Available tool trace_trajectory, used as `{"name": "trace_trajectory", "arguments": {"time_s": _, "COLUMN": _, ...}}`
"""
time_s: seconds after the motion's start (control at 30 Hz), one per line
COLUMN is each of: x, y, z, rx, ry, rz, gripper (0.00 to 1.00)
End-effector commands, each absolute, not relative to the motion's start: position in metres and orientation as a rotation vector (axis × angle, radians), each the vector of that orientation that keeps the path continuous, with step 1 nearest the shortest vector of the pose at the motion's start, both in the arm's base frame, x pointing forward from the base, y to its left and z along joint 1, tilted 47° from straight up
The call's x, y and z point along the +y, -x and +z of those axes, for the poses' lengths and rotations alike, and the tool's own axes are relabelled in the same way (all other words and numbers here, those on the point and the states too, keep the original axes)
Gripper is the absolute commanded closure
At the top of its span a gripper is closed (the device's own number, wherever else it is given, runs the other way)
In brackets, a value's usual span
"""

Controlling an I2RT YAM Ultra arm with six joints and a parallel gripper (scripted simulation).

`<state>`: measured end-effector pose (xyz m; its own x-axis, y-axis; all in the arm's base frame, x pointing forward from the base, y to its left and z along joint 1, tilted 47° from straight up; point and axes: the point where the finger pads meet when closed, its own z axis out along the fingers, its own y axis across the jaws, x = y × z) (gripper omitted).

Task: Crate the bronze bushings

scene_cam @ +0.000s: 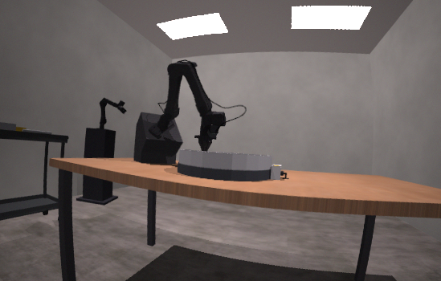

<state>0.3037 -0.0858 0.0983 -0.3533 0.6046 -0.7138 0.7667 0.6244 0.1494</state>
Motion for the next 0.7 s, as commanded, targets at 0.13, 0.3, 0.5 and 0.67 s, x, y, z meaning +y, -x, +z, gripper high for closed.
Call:
{"name": "trace_trajectory", "arguments": {"time_s": 0.13, "x": -0.087, "y": -0.298, "z": 0.096, "rx": 2.087, "ry": -1.068, "rz": -0.291, "gripper": 1.00}}
{"name": "trace_trajectory", "arguments": {"time_s": 0.3, "x": -0.087, "y": -0.298, "z": 0.096, "rx": 2.087, "ry": -1.068, "rz": -0.291, "gripper": 1.00}}
{"name": "trace_trajectory", "arguments": {"time_s": 0.5, "x": -0.084, "y": -0.299, "z": 0.102, "rx": 2.075, "ry": -1.065, "rz": -0.277, "gripper": 1.00}}
{"name": "trace_trajectory", "arguments": {"time_s": 0.67, "x": -0.079, "y": -0.302, "z": 0.120, "rx": 2.047, "ry": -1.066, "rz": -0.254, "gripper": 1.00}}
